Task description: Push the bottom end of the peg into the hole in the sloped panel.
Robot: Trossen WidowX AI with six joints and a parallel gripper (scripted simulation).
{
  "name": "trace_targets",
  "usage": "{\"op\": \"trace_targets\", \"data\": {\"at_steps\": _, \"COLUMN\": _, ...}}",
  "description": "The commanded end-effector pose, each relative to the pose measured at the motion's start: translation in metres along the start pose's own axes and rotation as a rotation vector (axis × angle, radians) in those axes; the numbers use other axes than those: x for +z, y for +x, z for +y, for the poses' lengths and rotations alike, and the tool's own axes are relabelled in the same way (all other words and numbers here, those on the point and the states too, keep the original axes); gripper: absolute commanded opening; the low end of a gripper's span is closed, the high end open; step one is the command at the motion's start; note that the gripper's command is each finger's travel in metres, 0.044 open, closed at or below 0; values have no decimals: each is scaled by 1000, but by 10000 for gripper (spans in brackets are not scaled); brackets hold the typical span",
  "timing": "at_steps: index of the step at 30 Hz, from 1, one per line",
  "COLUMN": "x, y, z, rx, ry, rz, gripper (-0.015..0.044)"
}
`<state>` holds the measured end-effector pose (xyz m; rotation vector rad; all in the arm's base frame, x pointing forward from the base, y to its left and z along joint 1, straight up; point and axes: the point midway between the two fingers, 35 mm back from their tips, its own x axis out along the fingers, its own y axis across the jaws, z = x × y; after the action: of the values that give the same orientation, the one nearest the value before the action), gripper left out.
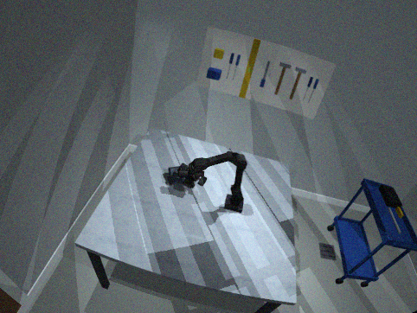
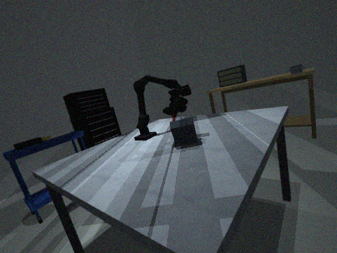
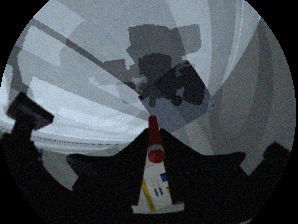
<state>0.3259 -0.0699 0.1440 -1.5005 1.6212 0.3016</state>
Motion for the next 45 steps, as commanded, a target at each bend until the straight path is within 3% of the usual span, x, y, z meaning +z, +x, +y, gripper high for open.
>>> {"op": "trace_targets", "data": {"at_steps": 1, "x": 3, "y": -4, "z": -1, "rx": -22, "ry": -18, "rz": 10, "gripper": 0}}
{"op": "trace_targets", "data": {"at_steps": 36, "x": 32, "y": -40, "z": -5, "rx": -208, "ry": -128, "rz": 72, "gripper": 0}}
{"op": "trace_targets", "data": {"at_steps": 45, "x": 34, "y": -32, "z": -8, "rx": -219, "ry": -133, "rz": 73, "gripper": 0}}
